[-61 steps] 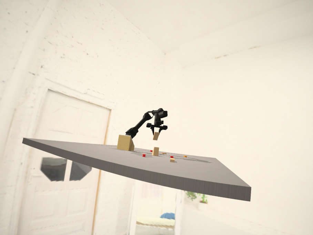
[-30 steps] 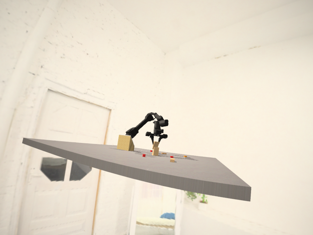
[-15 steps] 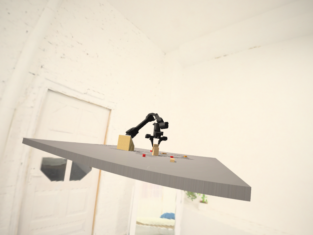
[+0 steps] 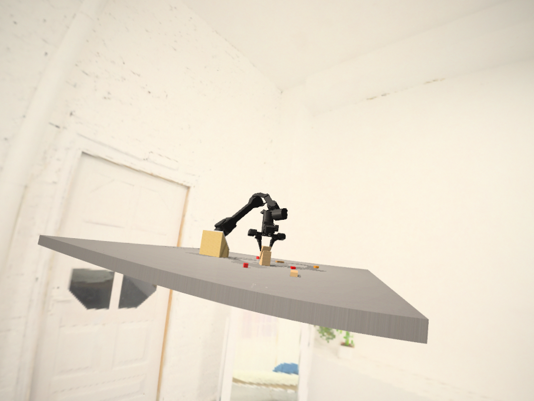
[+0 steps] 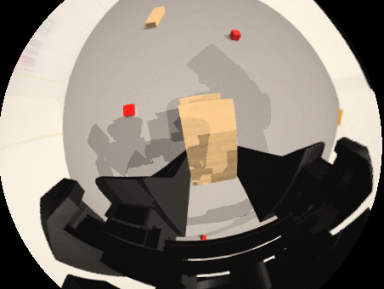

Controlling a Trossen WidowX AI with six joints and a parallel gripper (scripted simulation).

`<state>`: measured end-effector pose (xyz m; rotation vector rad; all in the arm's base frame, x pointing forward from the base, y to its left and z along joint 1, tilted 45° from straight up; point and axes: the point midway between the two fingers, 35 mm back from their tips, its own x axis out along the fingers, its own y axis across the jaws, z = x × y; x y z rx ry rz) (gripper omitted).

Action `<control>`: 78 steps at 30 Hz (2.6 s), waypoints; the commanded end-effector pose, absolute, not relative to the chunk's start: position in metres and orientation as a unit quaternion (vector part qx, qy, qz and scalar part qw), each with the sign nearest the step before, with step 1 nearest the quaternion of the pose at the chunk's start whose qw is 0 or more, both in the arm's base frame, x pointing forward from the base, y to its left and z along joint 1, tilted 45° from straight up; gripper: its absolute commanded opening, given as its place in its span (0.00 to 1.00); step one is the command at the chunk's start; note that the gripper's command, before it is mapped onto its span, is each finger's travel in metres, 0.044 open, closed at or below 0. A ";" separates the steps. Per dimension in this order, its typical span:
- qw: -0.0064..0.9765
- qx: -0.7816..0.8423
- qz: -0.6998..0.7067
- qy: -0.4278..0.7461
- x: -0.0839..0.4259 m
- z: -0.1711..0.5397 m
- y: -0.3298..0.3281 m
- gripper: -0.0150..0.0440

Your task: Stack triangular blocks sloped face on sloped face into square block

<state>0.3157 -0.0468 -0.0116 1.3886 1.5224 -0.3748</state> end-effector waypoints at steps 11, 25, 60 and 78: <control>0.498 0.576 -0.155 0.629 0.318 -0.019 -0.043 0.25; 0.498 0.576 -0.155 0.630 0.321 -0.028 -0.040 0.25; 0.499 0.574 -0.155 0.630 0.323 -0.033 -0.038 0.25; 0.499 0.574 -0.155 0.630 0.323 -0.033 -0.038 0.74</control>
